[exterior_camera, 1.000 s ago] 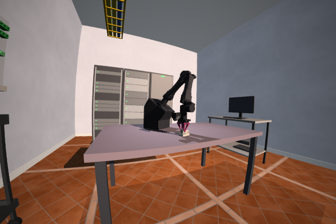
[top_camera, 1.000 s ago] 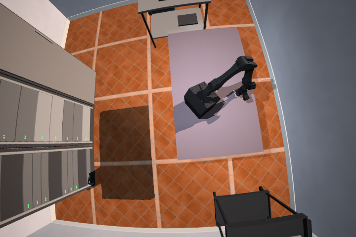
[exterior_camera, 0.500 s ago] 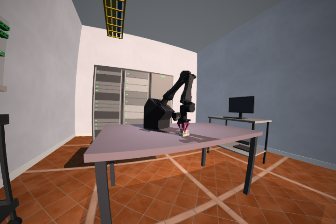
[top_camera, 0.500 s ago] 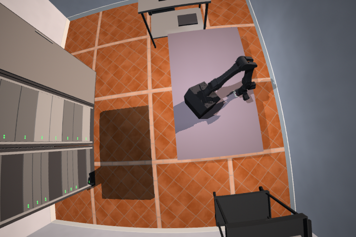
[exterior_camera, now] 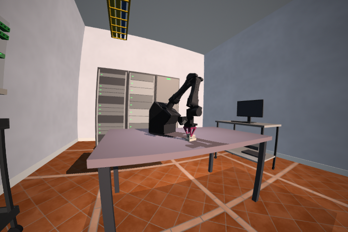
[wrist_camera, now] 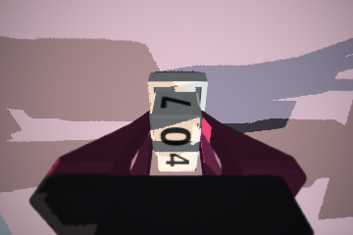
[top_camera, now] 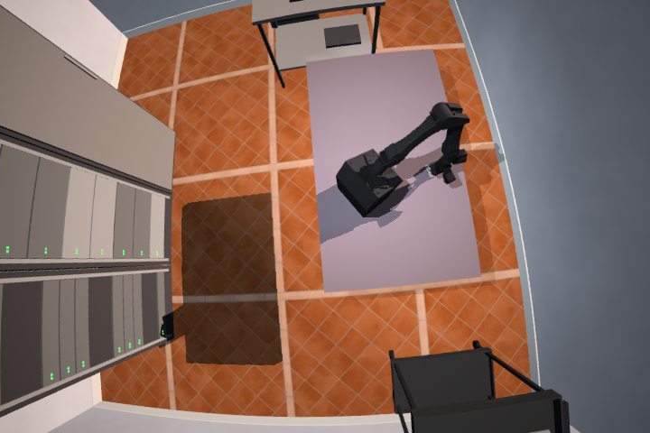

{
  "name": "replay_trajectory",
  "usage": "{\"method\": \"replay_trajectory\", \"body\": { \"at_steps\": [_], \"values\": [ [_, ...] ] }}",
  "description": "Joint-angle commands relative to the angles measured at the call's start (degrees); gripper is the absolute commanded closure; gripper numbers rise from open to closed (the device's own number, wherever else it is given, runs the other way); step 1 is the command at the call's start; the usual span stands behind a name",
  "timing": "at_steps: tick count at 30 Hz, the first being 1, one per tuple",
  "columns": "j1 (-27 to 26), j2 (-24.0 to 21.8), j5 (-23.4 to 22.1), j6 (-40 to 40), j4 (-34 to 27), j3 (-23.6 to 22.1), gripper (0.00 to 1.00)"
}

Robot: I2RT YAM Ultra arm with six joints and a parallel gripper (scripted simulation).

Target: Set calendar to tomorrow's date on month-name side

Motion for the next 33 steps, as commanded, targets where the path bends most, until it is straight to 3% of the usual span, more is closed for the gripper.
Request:
{"method": "replay_trajectory", "body": {
  "at_steps": [1,33],
  "values": [
    [-0.01,1.20,0.81,-0.04,-0.53,0.84,0.73],
    [-0.10,1.00,0.79,-0.16,0.21,-1.12,0.73]
  ]
}}
